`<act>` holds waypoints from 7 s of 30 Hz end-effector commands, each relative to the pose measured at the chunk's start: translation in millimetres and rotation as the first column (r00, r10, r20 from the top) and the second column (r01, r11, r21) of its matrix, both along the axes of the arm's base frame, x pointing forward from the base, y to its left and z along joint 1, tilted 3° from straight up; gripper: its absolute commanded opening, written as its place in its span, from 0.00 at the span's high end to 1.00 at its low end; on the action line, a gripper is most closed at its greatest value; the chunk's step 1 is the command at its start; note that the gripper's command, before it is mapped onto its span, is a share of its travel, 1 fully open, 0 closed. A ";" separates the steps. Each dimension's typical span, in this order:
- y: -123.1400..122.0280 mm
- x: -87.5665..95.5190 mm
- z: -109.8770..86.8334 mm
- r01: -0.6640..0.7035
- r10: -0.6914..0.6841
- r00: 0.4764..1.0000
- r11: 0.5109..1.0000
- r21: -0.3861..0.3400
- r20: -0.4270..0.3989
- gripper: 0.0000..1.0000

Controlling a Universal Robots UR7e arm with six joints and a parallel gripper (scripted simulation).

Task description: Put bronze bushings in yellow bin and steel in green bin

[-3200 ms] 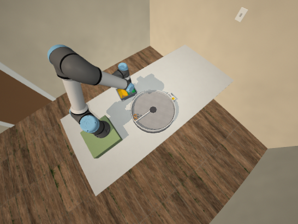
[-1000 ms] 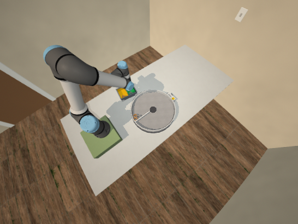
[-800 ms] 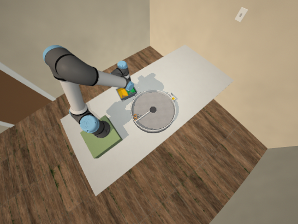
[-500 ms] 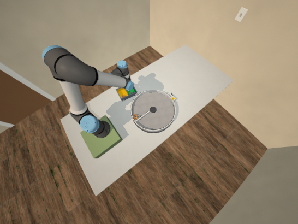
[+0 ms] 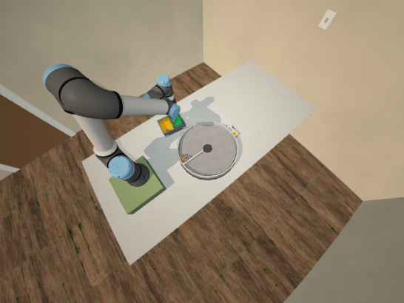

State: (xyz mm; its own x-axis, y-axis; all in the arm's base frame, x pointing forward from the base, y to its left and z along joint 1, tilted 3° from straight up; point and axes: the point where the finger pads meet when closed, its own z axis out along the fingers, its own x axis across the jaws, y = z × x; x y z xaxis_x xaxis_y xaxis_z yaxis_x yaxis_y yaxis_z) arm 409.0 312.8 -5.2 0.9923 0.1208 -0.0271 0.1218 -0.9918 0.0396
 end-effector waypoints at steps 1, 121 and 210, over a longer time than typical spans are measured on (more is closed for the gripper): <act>1.4 1.0 35.9 0.000 0.000 1.000 1.000 0.000 0.000 0.58; -210.6 -35.3 58.5 0.000 0.000 1.000 1.000 0.000 0.000 0.60; -373.0 -64.2 6.1 0.000 0.000 1.000 1.000 -0.001 -0.001 0.60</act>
